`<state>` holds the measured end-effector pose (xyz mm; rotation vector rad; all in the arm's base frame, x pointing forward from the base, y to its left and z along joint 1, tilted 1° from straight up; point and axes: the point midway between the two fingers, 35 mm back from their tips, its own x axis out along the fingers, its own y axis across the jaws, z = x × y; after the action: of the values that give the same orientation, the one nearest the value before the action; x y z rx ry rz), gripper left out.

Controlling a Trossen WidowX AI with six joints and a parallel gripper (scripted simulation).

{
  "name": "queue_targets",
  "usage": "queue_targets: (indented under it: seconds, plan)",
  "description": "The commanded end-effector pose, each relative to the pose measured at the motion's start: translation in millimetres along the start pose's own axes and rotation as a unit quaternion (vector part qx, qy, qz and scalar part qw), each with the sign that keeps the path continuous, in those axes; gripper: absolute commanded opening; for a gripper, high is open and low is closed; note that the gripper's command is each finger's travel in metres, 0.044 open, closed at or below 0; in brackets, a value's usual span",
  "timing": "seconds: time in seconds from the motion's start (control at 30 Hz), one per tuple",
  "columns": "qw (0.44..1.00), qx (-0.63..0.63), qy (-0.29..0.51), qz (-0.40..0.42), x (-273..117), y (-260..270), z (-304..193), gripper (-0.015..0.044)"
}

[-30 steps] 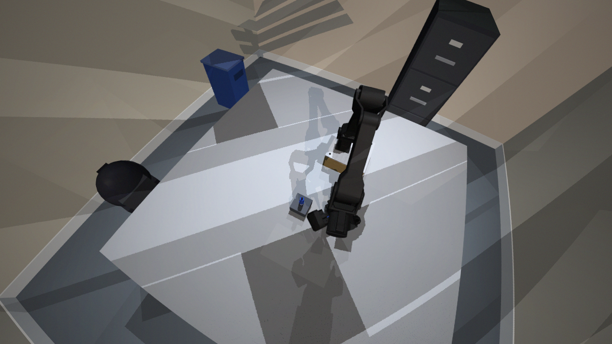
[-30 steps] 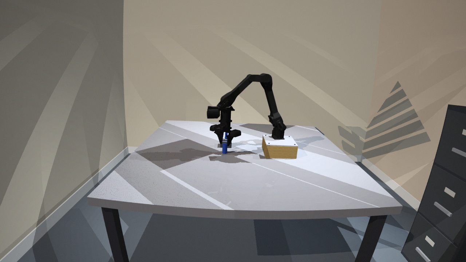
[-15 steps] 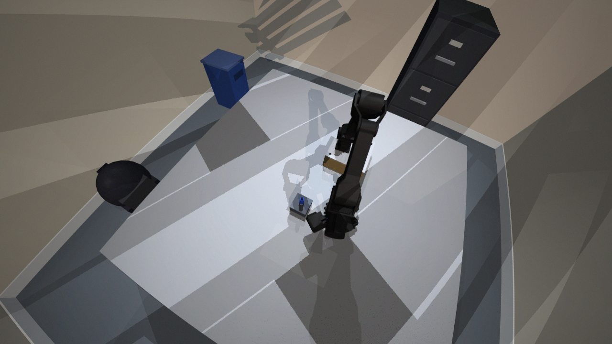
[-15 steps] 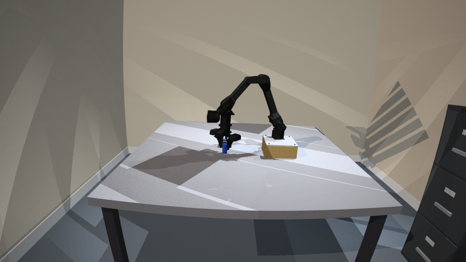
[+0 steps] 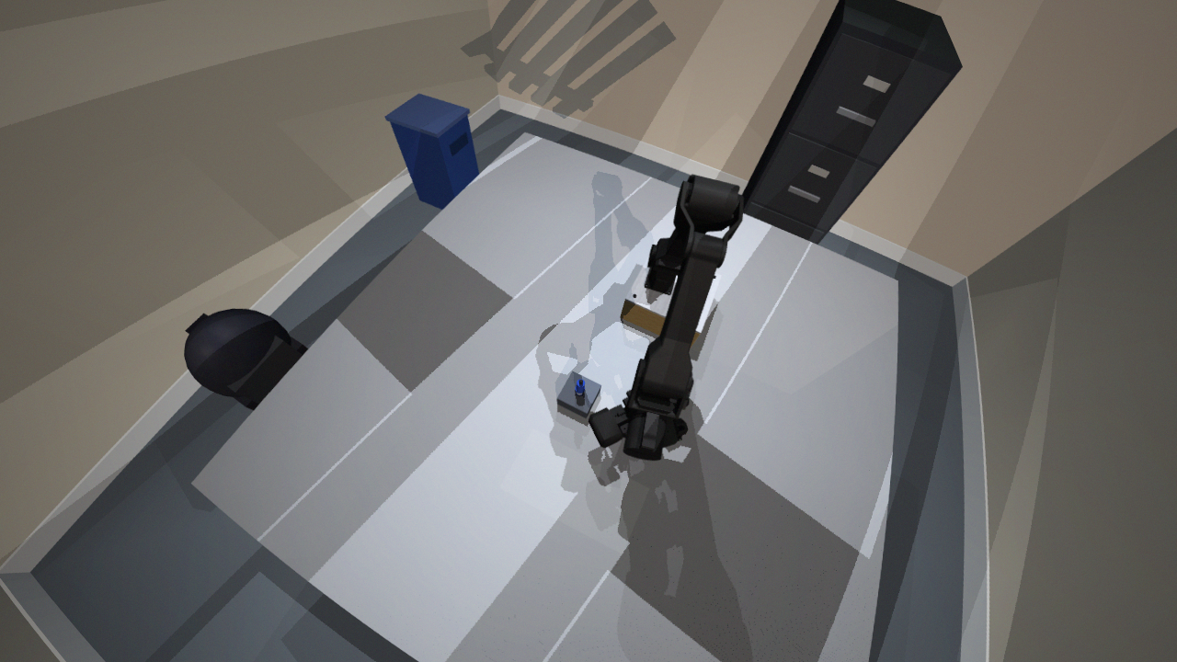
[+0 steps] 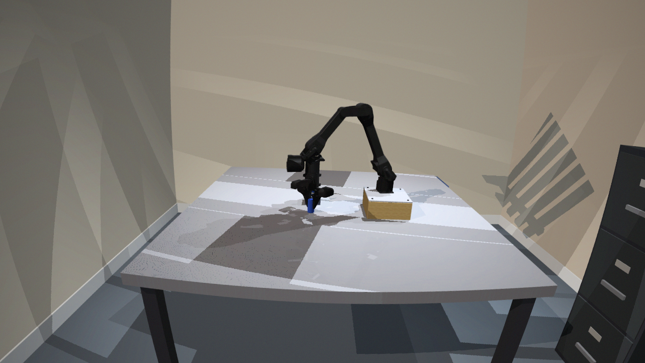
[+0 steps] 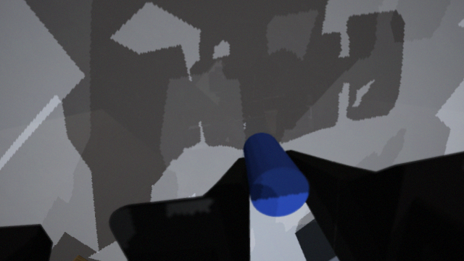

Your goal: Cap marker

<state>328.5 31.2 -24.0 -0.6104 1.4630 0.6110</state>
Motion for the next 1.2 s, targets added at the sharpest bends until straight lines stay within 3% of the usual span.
queue_targets:
  seconds: [0.0,0.1,1.17]
  plan:
    - [1.000,-0.002,-0.001,0.001,0,0,1,0.0078]
    - [1.000,-0.003,-0.007,-0.003,-2,-1,2,0.0000]
    - [1.000,-0.002,-0.001,0.000,-70,-17,-16,0.0000]
